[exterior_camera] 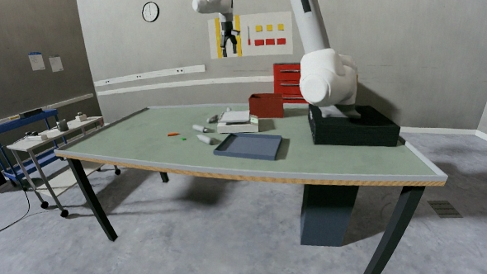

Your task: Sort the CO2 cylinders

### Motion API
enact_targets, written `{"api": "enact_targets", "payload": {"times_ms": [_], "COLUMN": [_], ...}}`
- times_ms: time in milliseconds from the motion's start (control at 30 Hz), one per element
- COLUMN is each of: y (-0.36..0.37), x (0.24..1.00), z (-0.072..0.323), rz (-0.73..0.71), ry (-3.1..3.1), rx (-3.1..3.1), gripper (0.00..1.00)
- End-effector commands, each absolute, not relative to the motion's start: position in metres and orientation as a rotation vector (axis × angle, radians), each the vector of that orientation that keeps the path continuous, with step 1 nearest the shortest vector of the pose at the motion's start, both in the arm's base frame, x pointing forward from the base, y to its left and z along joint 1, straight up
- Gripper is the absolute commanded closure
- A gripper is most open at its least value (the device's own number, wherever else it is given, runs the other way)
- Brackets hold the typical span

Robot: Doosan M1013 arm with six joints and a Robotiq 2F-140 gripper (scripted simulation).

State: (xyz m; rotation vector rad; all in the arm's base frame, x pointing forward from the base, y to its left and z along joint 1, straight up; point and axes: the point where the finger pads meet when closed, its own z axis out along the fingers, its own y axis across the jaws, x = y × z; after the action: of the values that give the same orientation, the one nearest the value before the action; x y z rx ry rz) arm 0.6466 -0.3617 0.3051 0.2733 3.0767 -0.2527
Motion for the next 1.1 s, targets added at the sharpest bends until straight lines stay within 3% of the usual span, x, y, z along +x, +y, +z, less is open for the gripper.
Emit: {"api": "enact_targets", "payload": {"times_ms": [0,600,800,1067], "y": [-0.362,-0.355,-0.247,-0.139], "x": [0.647,0.647,0.638,0.608], "z": [0.306,0.303,0.253,0.202], "rz": [-0.253,-0.248,-0.119,-0.064], "ry": [3.075,3.076,3.104,3.113], "rx": [0.273,0.263,-0.031,-0.158], "gripper": [0.0,0.0,0.0,0.0]}}
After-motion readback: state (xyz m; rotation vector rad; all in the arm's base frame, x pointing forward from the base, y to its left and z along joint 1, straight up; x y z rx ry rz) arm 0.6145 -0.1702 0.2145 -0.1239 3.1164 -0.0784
